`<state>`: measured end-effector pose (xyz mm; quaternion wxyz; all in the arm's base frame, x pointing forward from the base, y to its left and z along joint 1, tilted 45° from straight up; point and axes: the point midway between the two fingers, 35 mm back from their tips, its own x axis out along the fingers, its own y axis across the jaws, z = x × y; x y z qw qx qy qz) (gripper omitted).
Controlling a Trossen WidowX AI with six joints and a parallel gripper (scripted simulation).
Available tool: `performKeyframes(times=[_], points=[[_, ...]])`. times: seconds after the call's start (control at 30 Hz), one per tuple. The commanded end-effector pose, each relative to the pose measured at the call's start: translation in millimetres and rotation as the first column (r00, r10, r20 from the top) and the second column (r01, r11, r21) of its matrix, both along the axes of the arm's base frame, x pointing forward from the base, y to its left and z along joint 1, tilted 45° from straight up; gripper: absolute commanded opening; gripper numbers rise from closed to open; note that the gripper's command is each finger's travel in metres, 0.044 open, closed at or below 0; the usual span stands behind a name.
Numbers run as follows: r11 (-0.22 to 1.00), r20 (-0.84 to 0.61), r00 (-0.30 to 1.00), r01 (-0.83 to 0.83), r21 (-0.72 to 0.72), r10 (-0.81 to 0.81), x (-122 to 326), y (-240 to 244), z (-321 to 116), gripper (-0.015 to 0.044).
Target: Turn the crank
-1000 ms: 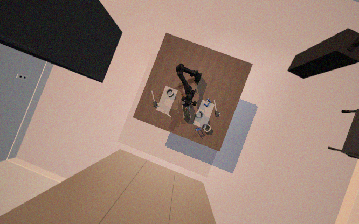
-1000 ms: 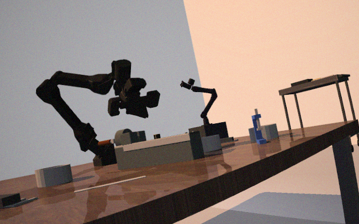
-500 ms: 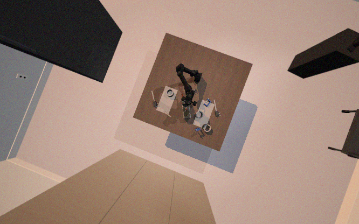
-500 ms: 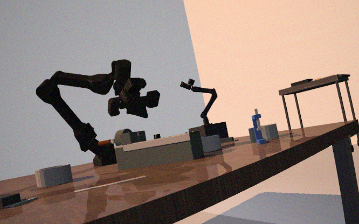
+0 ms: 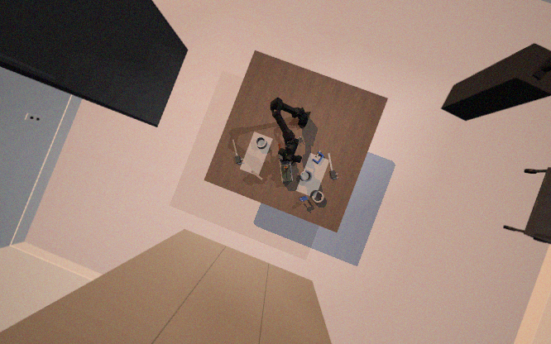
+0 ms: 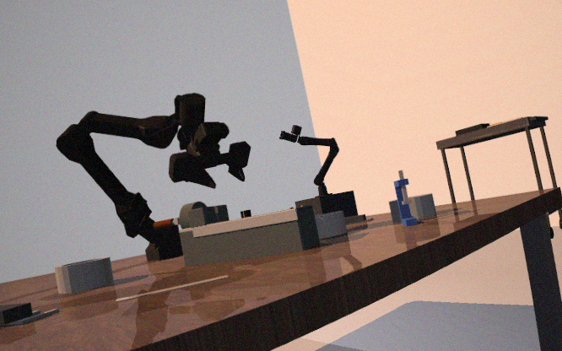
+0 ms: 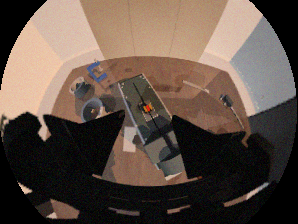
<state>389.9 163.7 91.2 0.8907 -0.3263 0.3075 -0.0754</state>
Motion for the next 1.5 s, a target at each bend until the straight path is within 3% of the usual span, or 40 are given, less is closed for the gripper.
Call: performKeyframes(times=[0.0, 0.07, 0.63, 1.23, 1.47], points=[[1.0, 0.0, 1.0, 0.0, 0.0, 0.0, 0.0, 0.0, 0.1, 0.042], [1.0, 0.0, 1.0, 0.0, 0.0, 0.0, 0.0, 0.0, 0.1, 0.044], [1.0, 0.0, 1.0, 0.0, 0.0, 0.0, 0.0, 0.0, 0.1, 0.0], [1.0, 0.0, 1.0, 0.0, 0.0, 0.0, 0.0, 0.0, 0.0, 0.0], [1.0, 0.0, 1.0, 0.0, 0.0, 0.0, 0.0, 0.0, 0.0, 0.0184]])
